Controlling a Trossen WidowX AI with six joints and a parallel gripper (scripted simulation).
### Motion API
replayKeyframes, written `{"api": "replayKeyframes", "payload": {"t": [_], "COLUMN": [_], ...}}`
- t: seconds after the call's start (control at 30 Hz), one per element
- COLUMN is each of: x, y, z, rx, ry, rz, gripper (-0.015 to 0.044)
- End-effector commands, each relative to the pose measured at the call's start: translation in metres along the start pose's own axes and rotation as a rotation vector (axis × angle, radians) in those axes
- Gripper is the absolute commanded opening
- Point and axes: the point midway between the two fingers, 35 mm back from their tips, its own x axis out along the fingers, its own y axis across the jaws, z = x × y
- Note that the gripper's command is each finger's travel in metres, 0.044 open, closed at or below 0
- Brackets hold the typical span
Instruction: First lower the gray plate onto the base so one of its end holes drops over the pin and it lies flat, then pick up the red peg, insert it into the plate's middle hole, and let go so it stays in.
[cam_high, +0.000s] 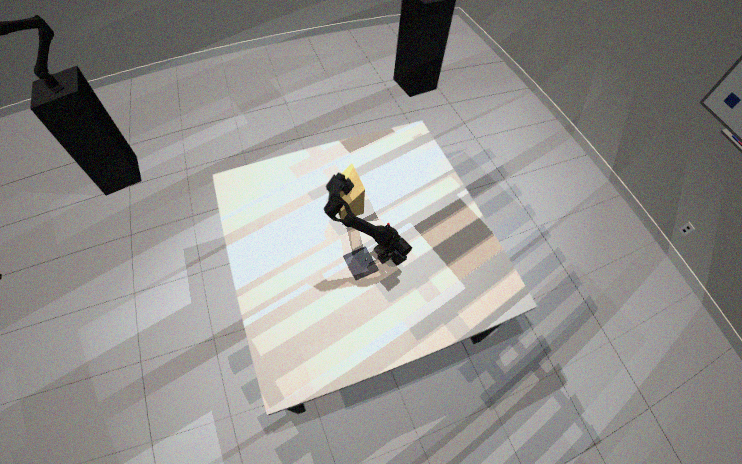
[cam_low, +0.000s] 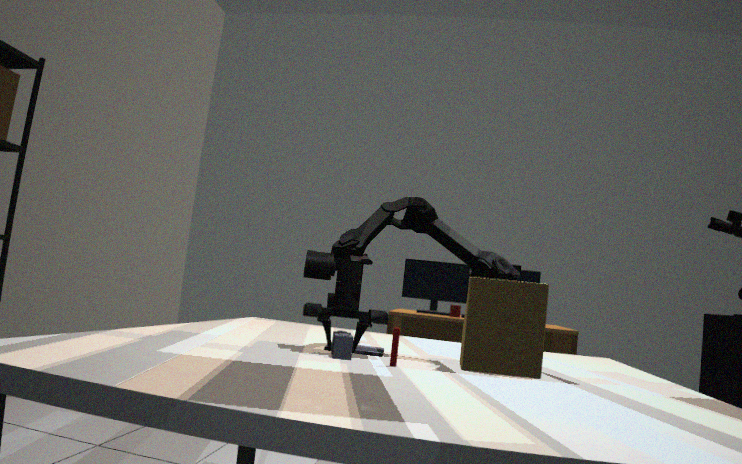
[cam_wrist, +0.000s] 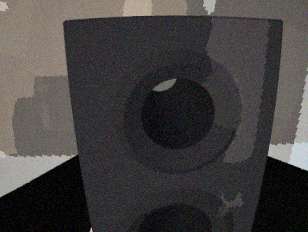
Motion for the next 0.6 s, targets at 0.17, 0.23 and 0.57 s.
{"api": "replayKeyframes", "payload": {"t": [0.17, 0.23, 0.57], "x": [0.001, 0.0, -0.027], "y": [0.0, 0.0, 0.006], "z": [0.001, 0.001, 0.0], "rx": [-0.002, -0.002, -0.002], "ry": [-0.005, -0.005, 0.0], "rz": [-0.001, -0.001, 0.002], "gripper": [0.0111, 0.0059, 0.0]}}
